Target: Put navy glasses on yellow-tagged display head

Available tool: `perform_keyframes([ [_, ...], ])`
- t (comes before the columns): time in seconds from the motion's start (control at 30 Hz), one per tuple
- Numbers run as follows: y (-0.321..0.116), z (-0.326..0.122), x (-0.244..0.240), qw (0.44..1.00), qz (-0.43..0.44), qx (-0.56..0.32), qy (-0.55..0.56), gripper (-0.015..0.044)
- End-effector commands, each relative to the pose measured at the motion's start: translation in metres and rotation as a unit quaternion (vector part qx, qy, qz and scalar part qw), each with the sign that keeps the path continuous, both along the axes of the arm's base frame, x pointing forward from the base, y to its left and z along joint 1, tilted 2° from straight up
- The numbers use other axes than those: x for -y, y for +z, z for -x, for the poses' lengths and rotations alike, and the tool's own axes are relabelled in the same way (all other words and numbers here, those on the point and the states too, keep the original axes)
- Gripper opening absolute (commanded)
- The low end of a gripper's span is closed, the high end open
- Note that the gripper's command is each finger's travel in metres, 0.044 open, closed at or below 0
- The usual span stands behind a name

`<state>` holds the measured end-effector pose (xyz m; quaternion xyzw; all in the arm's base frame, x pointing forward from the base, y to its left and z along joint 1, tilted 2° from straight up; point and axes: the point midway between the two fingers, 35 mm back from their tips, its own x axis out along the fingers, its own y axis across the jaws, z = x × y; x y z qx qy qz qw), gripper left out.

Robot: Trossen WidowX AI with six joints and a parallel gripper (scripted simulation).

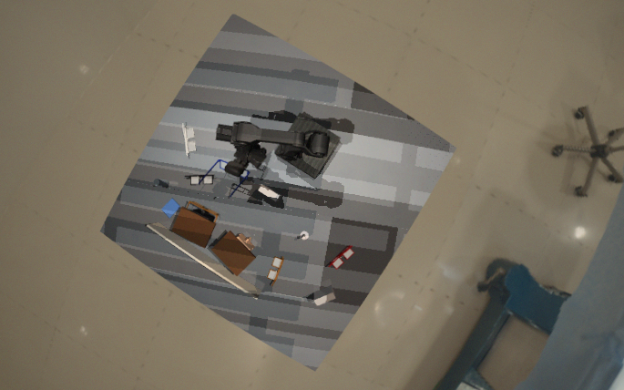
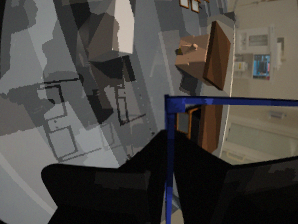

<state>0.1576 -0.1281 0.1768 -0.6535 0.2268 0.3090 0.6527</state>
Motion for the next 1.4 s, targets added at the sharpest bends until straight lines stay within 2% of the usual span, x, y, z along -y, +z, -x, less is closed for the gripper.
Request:
perform_keyframes([
  [0.0, 0.000, 0.000, 0.000, 1.000, -0.001, -0.001, -0.002, 0.0000],
  [0.53, -0.001, -0.003, -0.001, 1.000, -0.012, -0.010, -0.001, 0.0000],
  [1.37, -0.019, -0.050, -0.036, 0.979, -0.120, -0.163, -0.010, 0.0000],
])
